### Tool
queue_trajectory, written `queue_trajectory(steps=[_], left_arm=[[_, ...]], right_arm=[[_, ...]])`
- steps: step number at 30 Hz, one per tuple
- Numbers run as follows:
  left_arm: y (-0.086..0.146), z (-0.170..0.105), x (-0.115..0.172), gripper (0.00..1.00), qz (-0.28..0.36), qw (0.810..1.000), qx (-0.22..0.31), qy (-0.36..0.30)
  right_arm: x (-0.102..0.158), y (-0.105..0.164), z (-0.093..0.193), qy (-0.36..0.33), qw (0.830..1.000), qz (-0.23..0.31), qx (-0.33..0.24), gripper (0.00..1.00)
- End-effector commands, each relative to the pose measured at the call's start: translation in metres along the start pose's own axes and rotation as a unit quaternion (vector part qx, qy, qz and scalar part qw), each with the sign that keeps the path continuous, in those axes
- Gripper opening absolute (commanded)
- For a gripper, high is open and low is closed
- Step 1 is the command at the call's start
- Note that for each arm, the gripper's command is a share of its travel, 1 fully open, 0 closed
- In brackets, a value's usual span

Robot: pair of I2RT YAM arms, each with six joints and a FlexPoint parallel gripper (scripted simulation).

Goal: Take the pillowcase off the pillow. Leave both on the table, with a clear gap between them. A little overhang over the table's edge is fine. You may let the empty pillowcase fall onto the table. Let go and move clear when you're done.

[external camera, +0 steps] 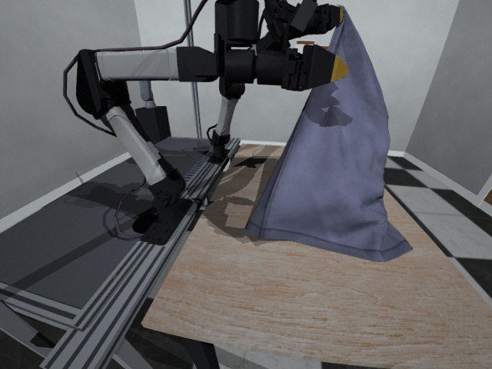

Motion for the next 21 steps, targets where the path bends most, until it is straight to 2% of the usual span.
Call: queue_trajectory(steps=[1, 7, 14, 21], left_arm=[[0.007, -0.001, -0.015, 0.00, -0.065, 0.997, -0.023, 0.037], [0.017, -0.006, -0.014, 0.00, -0.085, 0.995, -0.036, 0.042], [0.036, -0.003, -0.009, 0.00, -0.095, 0.991, -0.077, 0.056], [0.035, -0.007, -0.006, 0.00, -0.096, 0.991, -0.071, 0.052]], right_arm=[[-0.007, 0.000, -0.003, 0.006, 1.000, -0.009, 0.007, 1.00], [-0.007, 0.000, -0.003, 0.006, 1.000, -0.009, 0.007, 1.00], [-0.007, 0.000, -0.003, 0.006, 1.000, -0.009, 0.007, 1.00], [-0.007, 0.000, -0.003, 0.006, 1.000, -0.009, 0.007, 1.00]])
Point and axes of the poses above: on each arm, the point where the finger pads meet when closed, its own y axis back along the fingers, its own z axis across the jaws, x = y × z, the point moved 8 cm from there along y, back along the fingers, and after that the axes turned 15 degrees about y, right-handed, at the moved point
